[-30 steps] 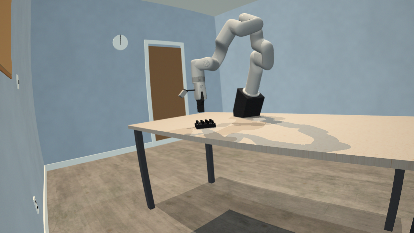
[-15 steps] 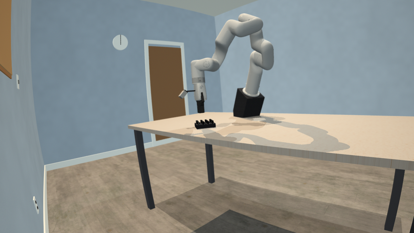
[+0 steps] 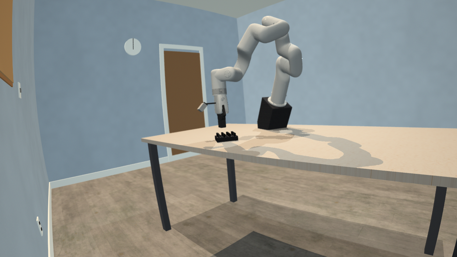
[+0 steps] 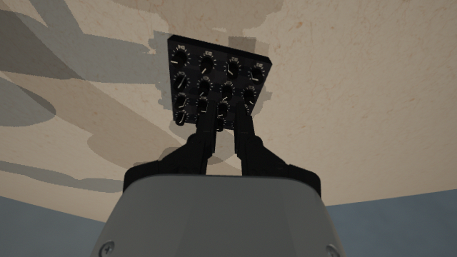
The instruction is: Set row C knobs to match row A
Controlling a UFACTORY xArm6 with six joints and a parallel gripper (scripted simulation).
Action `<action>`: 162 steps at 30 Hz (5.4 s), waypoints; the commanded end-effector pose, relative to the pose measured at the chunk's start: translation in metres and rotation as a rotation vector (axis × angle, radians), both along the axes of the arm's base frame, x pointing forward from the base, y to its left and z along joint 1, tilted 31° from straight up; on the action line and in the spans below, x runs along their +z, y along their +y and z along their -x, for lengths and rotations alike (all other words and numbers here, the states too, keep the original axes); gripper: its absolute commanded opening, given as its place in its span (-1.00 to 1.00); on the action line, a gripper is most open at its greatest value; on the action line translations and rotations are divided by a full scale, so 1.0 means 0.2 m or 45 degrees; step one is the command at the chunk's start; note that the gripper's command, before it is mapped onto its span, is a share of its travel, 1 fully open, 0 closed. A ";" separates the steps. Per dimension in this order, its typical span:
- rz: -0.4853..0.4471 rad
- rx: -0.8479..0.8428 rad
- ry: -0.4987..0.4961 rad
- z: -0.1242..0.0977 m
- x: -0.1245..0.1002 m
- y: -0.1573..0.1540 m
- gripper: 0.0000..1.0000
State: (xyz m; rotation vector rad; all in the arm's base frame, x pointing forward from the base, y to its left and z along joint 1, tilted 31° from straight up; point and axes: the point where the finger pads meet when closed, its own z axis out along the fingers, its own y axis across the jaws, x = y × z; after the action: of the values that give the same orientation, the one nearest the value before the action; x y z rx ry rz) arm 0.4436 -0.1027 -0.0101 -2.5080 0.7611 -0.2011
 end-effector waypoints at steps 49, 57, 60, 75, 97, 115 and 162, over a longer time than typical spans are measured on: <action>0.002 -0.002 -0.004 -0.04 -0.10 0.05 -0.61; 0.002 -0.002 -0.004 -0.04 -0.10 0.05 -0.61; 0.002 -0.002 -0.004 -0.04 -0.10 0.05 -0.61; 0.002 -0.002 -0.004 -0.04 -0.11 0.05 -0.61; 0.002 -0.002 -0.004 -0.05 -0.15 0.07 -0.61; 0.002 -0.002 -0.004 -0.05 -0.15 0.07 -0.61; 0.002 -0.002 -0.004 -0.05 -0.15 0.07 -0.84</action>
State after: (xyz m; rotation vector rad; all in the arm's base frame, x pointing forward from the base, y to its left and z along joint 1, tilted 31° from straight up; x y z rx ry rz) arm 0.4536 -0.0874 -0.0418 -2.5079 0.7611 -0.2021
